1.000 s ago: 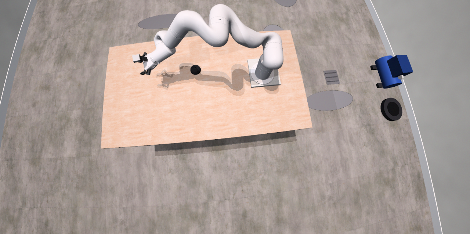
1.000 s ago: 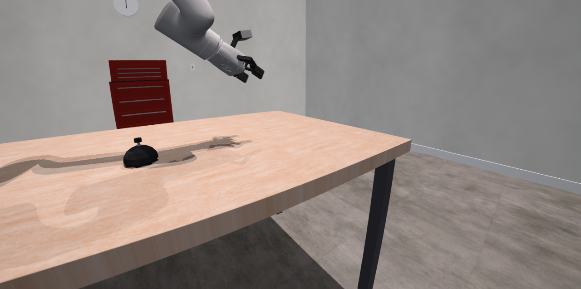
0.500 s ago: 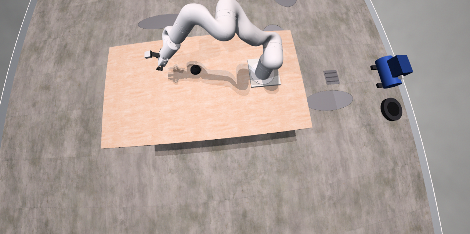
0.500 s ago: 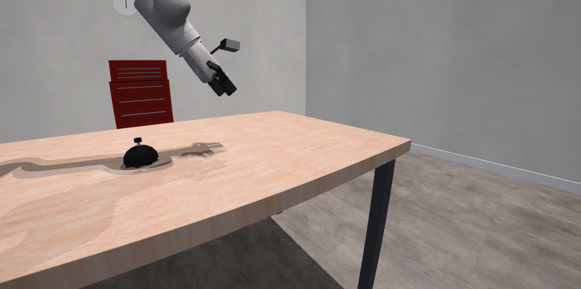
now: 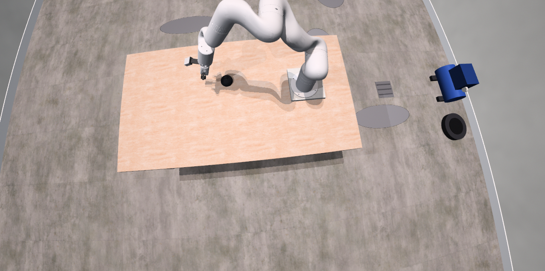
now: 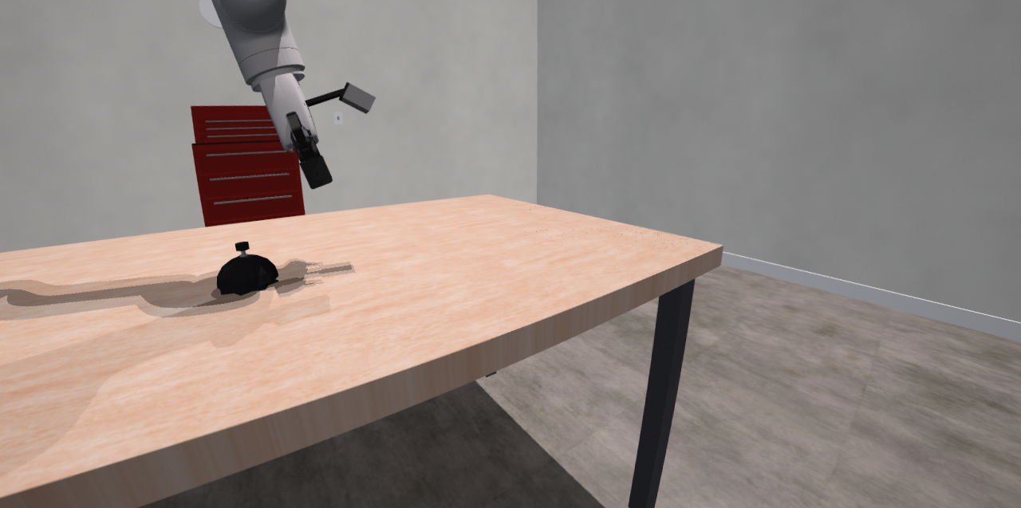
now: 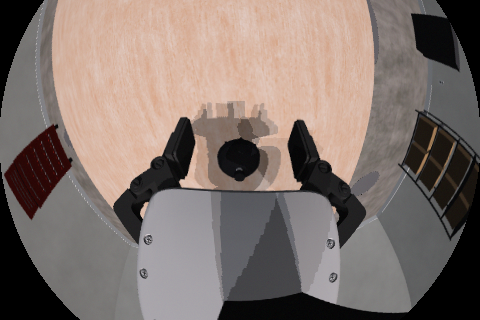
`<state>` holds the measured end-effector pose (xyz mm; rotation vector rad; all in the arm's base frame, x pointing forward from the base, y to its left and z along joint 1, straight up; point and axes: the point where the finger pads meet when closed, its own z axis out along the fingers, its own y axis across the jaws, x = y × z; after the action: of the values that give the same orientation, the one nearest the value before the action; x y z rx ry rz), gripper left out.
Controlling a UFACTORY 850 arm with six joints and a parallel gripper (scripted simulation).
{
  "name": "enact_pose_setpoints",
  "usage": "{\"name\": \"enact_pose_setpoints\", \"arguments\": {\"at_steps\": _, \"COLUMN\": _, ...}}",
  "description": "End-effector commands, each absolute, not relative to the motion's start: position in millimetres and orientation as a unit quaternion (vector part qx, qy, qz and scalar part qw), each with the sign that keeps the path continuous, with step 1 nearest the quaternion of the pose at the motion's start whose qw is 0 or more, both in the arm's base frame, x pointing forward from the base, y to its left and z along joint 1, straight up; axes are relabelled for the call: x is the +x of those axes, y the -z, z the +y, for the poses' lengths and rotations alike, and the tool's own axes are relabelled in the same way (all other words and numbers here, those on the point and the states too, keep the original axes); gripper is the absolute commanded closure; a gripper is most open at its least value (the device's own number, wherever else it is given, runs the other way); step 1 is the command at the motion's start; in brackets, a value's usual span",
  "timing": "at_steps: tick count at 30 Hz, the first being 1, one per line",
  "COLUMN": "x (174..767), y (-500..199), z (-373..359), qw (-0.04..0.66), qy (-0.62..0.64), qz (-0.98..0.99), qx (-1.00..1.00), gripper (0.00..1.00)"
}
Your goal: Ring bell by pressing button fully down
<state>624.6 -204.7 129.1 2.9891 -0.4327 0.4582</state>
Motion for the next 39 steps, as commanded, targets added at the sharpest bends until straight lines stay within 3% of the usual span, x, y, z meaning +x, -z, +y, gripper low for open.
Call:
{"name": "enact_pose_setpoints", "arguments": {"at_steps": 1, "x": 578.5, "y": -128.9, "z": -195.3, "qw": 0.023, "qy": -0.092, "qz": -0.163, "qx": 0.982, "gripper": 0.00}}
{"name": "enact_pose_setpoints", "arguments": {"at_steps": 9, "x": 514.1, "y": -130.4, "z": -174.6, "qw": -0.001, "qy": -0.009, "qz": -0.195, "qx": 0.981, "gripper": 0.00}}
{"name": "enact_pose_setpoints", "arguments": {"at_steps": 17, "x": 507.8, "y": -130.9, "z": -172.3, "qw": -0.003, "qy": -0.001, "qz": -0.198, "qx": 0.980, "gripper": 0.00}}
{"name": "enact_pose_setpoints", "arguments": {"at_steps": 18, "x": 507.8, "y": -130.9, "z": -172.3, "qw": -0.003, "qy": -0.001, "qz": -0.198, "qx": 0.980, "gripper": 1.00}}
{"name": "enact_pose_setpoints", "arguments": {"at_steps": 39, "x": 507.8, "y": -130.9, "z": -172.3, "qw": -0.003, "qy": -0.001, "qz": -0.198, "qx": 0.980, "gripper": 1.00}}
